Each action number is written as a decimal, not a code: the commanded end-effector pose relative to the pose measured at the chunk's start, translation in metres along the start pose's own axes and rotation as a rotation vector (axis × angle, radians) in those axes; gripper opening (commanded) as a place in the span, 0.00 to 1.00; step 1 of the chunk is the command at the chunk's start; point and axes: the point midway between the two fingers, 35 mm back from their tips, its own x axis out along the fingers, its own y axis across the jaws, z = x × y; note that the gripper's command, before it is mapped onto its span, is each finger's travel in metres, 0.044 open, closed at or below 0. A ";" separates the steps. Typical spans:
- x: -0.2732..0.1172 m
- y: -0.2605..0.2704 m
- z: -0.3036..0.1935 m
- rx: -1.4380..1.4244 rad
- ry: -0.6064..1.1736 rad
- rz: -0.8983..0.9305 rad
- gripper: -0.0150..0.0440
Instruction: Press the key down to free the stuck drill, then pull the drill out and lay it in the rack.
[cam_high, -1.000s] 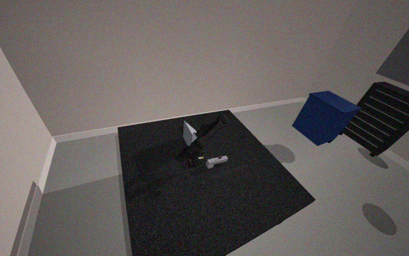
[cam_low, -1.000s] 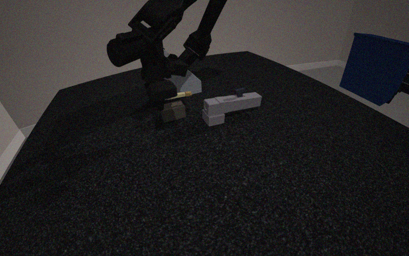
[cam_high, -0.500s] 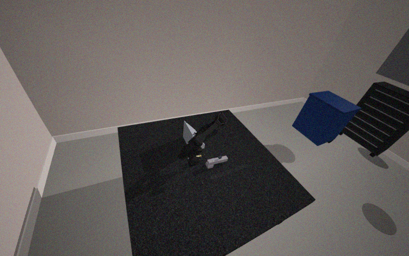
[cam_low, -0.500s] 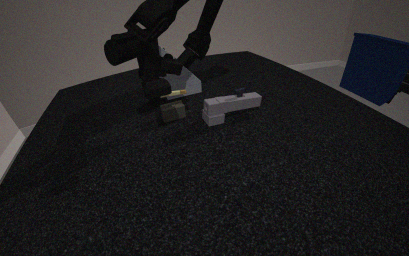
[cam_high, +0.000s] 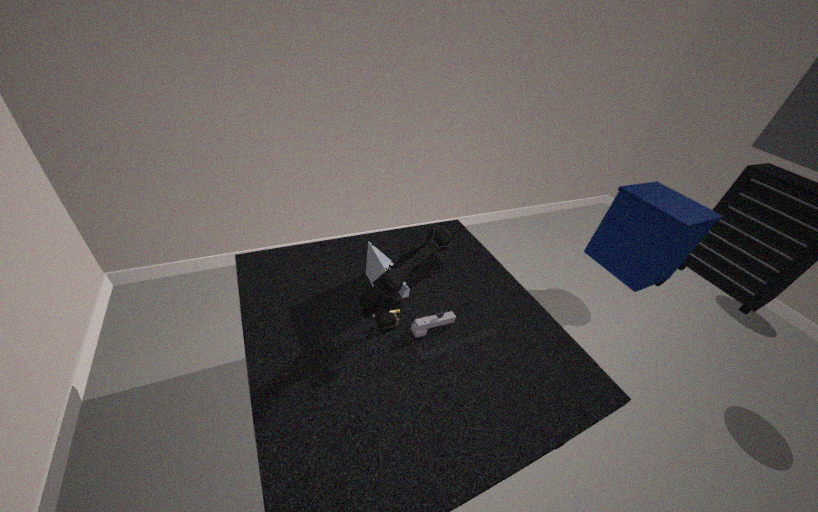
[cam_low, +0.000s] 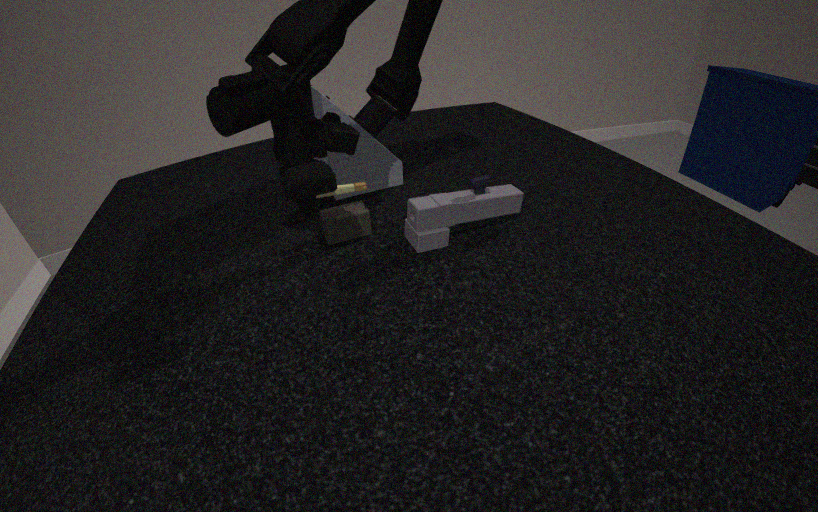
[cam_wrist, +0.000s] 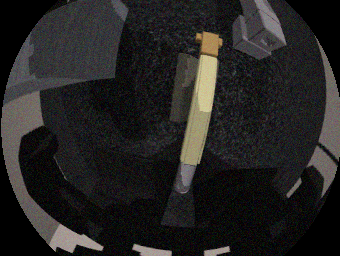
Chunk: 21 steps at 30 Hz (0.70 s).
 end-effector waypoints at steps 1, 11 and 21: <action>0.008 0.001 0.001 0.006 -0.007 0.001 0.25; 0.020 0.001 0.003 0.006 -0.008 0.001 0.25; 0.032 0.001 0.002 0.006 -0.009 0.001 0.25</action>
